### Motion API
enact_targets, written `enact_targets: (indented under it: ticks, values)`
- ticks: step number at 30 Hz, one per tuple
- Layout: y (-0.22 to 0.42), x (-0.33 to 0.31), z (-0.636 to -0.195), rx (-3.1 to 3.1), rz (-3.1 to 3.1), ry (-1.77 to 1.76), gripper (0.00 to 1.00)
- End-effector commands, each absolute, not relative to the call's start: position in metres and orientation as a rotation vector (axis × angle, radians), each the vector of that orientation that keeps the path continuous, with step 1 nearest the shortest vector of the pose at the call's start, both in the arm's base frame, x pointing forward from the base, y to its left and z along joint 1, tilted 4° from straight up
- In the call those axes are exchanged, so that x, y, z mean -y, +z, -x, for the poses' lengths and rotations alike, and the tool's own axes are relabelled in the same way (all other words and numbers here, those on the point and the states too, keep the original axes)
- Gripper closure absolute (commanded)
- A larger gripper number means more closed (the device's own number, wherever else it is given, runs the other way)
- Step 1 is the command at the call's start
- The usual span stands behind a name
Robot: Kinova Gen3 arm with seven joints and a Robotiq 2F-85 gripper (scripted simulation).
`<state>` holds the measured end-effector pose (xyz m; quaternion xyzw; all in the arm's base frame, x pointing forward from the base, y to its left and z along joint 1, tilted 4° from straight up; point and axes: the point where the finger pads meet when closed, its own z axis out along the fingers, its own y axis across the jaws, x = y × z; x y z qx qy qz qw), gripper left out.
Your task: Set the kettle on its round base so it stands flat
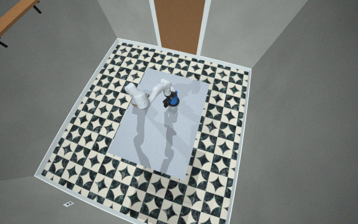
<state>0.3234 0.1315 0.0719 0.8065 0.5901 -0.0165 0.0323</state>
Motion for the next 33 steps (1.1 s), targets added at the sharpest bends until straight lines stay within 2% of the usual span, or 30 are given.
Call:
enact_targets:
  ticks: [1, 23, 24, 33]
  values:
    - [0.0721, -0.1317, -0.3238, -1.817, -2.482, -0.049, 1.00]
    - [0.0695, -0.1316, -0.3238, -1.817, -2.482, -0.049, 1.00]
    - [0.0695, -0.1316, -0.3238, -1.817, -2.482, -0.049, 0.20]
    - [0.0695, -0.1316, -0.3238, -1.817, -2.482, -0.049, 0.20]
